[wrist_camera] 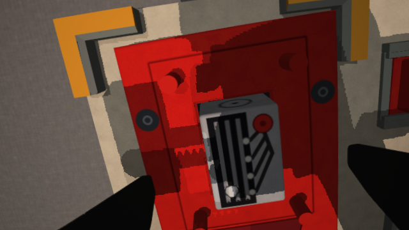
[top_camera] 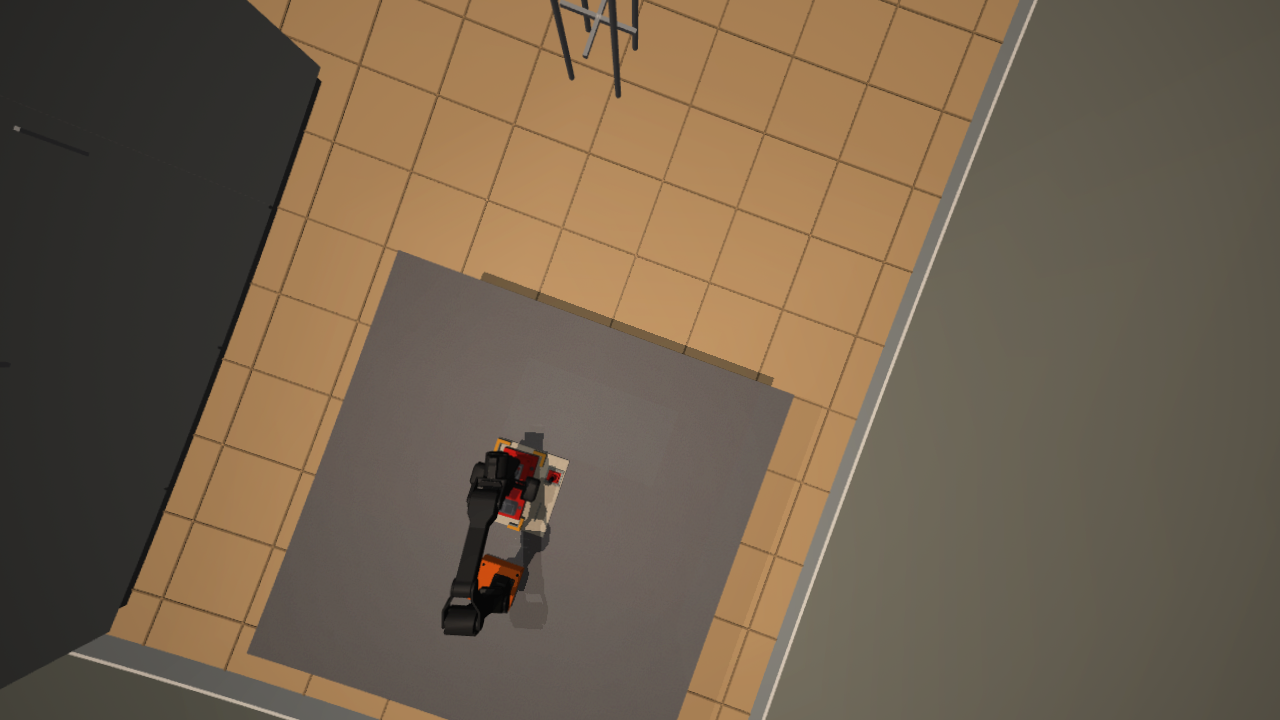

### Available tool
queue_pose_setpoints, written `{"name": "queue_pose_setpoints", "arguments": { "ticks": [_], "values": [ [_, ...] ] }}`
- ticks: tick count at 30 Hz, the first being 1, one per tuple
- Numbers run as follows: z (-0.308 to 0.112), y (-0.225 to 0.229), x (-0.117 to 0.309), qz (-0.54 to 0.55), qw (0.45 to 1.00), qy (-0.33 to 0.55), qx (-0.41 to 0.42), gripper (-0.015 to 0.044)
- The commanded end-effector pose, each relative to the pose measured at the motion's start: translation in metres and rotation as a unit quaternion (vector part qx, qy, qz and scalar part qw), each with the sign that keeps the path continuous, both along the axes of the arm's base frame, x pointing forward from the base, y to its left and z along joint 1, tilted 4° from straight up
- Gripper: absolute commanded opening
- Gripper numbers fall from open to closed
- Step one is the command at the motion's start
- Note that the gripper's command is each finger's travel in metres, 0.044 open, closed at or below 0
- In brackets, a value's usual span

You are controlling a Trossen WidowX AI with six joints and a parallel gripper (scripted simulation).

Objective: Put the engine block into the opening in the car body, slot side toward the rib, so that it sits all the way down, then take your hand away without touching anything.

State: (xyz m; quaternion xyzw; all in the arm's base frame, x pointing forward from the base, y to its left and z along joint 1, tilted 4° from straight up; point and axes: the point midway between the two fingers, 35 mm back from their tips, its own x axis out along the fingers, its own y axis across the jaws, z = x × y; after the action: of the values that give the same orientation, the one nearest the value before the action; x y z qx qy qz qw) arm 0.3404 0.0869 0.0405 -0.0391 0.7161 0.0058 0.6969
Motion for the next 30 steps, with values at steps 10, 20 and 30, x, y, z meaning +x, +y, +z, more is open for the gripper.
{"name": "queue_pose_setpoints", "arguments": {
  "ticks": [10, 20, 30],
  "values": [
    [0.0081, 0.001, 0.0018, 0.001, 1.0, -0.005, 0.004, 0.0282],
    [0.0081, 0.001, 0.0018, 0.001, 1.0, -0.005, 0.004, 0.002],
    [0.0079, 0.001, 0.0018, 0.001, 1.0, -0.005, 0.004, 0.0]
  ]
}}
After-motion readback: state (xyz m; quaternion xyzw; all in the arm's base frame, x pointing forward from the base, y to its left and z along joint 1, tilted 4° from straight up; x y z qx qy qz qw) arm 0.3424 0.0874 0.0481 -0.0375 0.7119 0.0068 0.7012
